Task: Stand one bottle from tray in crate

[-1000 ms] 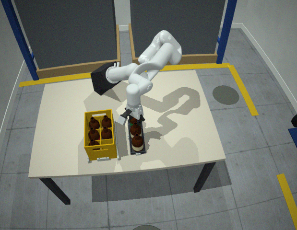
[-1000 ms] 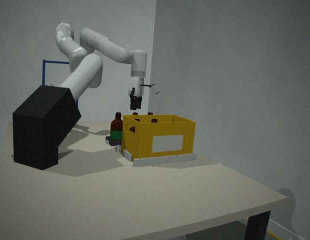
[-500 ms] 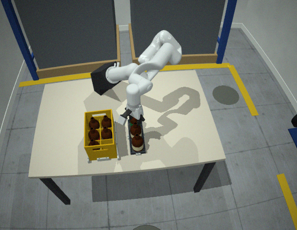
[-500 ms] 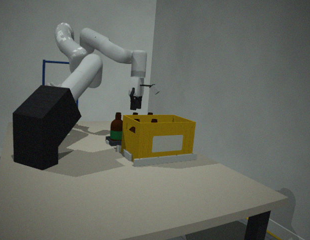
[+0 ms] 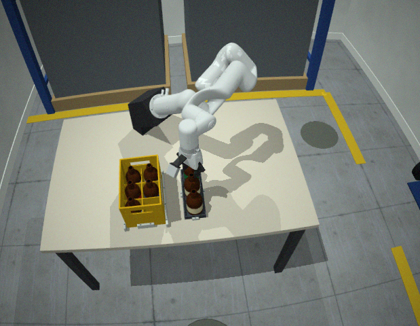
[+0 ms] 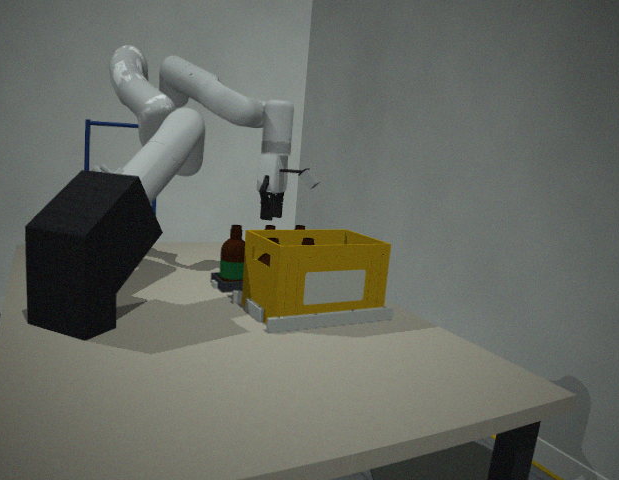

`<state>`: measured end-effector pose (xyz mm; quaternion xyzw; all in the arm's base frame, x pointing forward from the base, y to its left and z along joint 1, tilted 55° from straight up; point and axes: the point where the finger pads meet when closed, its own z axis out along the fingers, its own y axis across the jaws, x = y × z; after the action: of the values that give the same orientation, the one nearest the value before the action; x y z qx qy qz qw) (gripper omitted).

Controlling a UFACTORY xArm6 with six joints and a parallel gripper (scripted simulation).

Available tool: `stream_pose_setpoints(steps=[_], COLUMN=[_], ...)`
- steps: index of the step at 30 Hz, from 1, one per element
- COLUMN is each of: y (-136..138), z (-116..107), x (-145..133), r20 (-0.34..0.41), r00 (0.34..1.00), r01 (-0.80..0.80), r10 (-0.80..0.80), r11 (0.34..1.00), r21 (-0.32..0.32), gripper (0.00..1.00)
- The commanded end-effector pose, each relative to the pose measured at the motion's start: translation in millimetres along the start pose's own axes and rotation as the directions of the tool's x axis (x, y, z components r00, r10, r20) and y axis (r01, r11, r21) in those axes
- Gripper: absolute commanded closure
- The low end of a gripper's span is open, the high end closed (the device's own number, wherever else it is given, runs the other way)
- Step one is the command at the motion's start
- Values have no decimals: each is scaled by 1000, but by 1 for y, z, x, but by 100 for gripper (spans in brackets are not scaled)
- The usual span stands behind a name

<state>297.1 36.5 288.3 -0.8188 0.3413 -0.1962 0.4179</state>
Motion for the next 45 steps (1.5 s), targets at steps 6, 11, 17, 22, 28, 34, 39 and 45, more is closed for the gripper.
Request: stream_pose_setpoints(steps=[6,11,17,22,28,34,39,45], y=[-1,-1,-1,-1,-1,-1,-1,-1], z=[-1,0,0,2,6,10,16,24], x=[0,0,0,0,0,0,0,0], r20=[-1,-1,-1,-1,-1,-1,-1,-1], r00=[1000,1000,1000,1000,1000,1000,1000,1000], r01=[1,1,1,1,1,1,1,1], r10=[-1,-1,-1,-1,-1,-1,-1,-1], r11=[1000,1000,1000,1000,1000,1000,1000,1000], r21=[1,1,1,1,1,1,1,1], gripper=[35,35,35,35,35,35,35,35])
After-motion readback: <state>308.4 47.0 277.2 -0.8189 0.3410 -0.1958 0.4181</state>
